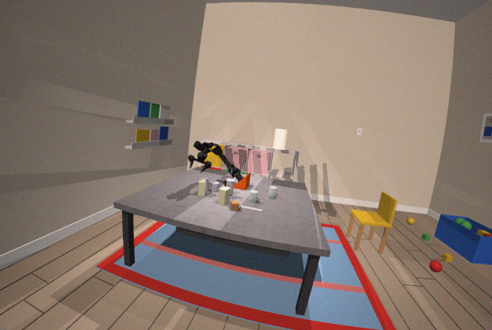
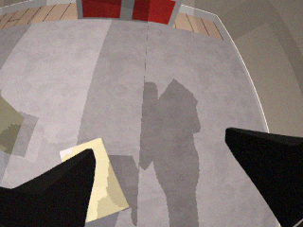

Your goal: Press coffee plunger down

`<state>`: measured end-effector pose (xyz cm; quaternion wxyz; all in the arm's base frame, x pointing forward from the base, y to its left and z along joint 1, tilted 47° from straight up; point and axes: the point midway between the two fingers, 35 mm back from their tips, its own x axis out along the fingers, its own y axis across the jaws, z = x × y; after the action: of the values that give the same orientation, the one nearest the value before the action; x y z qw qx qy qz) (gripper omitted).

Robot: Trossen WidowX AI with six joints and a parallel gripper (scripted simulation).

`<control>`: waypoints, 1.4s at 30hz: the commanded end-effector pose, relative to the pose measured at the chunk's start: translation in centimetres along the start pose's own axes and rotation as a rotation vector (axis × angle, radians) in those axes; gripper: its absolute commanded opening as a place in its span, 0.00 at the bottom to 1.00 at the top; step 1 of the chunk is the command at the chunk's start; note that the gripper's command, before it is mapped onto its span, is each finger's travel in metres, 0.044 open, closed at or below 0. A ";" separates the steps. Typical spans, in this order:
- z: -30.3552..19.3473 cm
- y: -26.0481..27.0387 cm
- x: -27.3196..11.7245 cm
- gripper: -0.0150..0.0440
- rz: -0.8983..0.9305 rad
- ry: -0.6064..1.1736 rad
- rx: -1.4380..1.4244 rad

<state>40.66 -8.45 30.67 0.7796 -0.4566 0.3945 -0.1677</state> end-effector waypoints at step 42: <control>0.1 25.6 -16.0 1.00 0.011 -0.329 0.264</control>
<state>27.85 15.37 16.62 0.8881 -0.3692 0.2370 -0.1371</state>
